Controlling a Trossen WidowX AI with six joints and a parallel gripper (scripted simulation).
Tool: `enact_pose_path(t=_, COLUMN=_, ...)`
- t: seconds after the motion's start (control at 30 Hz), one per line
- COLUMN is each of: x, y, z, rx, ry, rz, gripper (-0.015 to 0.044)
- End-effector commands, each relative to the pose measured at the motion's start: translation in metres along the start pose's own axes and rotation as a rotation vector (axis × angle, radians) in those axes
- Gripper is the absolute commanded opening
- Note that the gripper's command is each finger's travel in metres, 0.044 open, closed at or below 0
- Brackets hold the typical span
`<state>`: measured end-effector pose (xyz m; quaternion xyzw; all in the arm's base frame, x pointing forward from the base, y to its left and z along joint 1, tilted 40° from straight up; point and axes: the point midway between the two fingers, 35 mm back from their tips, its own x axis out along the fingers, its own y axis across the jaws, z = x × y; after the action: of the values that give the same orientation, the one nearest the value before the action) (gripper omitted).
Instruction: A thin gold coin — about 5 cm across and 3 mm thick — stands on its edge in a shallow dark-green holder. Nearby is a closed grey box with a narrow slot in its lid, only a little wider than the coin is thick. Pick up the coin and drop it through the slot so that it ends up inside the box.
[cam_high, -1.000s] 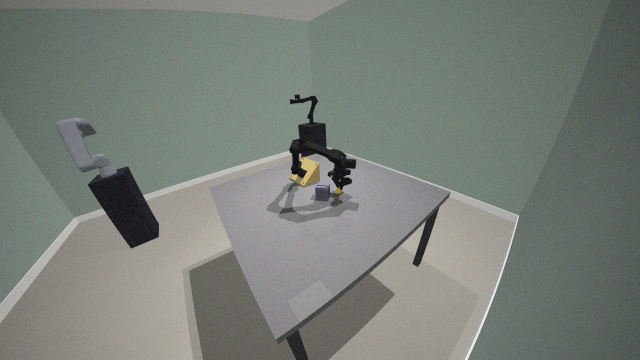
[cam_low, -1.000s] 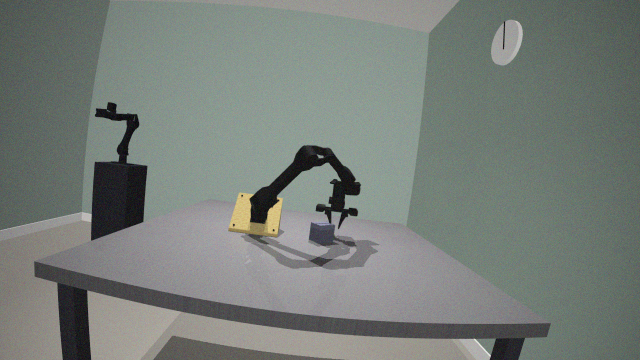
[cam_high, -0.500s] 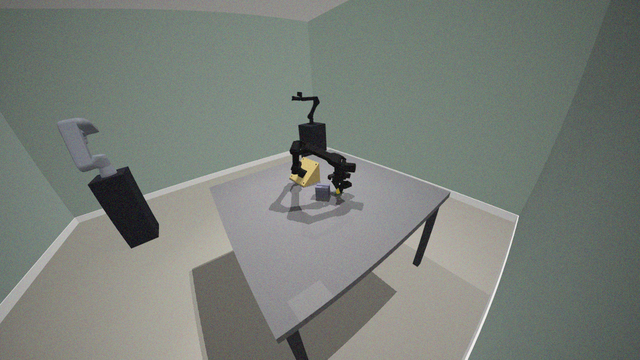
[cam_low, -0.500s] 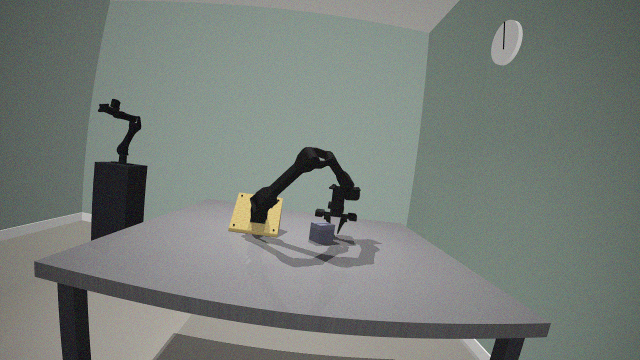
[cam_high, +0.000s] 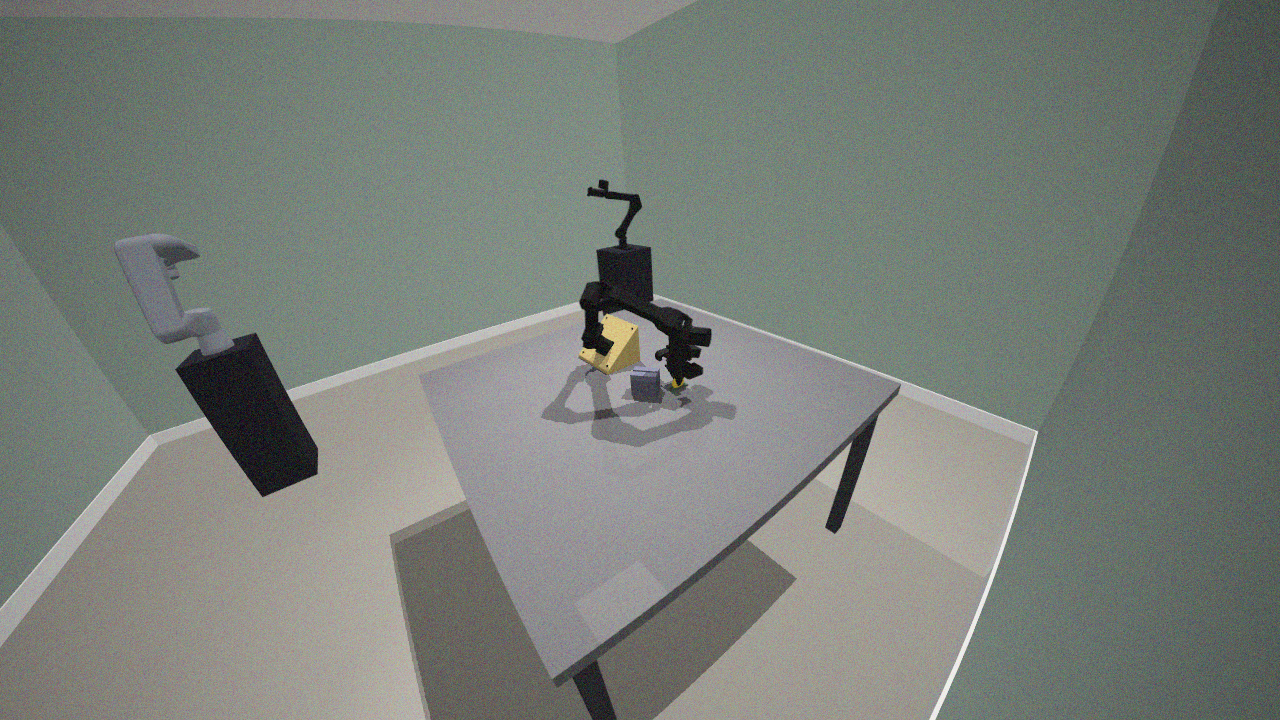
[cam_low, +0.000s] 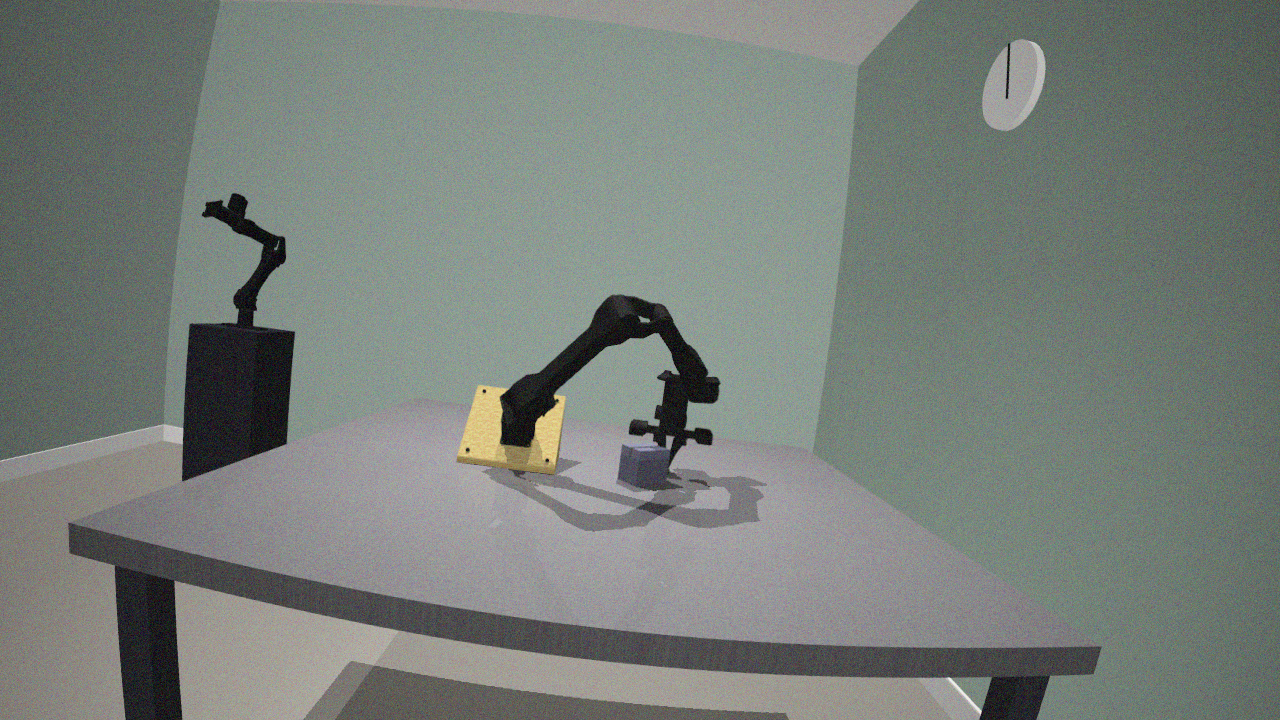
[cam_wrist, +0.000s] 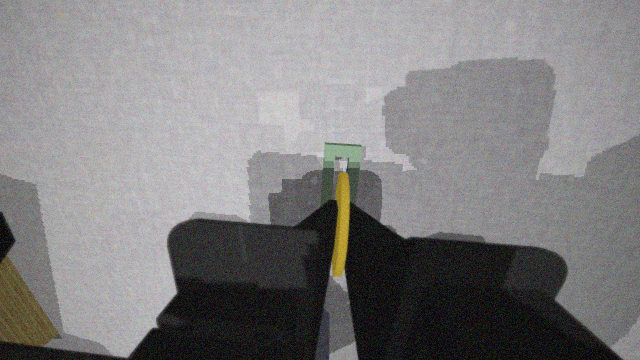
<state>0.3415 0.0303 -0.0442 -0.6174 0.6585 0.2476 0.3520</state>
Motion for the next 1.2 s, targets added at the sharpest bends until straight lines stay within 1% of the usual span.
enact_pose_path(t=0.0, x=0.001, y=0.001, z=-0.001, rx=-0.007, ry=0.004, rz=0.001, gripper=0.0)
enact_pose_path(t=0.2, x=-0.002, y=0.0, z=0.0, rx=-0.007, ry=0.004, rz=0.001, gripper=0.0)
enact_pose_path(t=1.17, x=-0.075, y=-0.002, z=0.001, rx=-0.007, ry=0.0, rz=0.002, gripper=0.0)
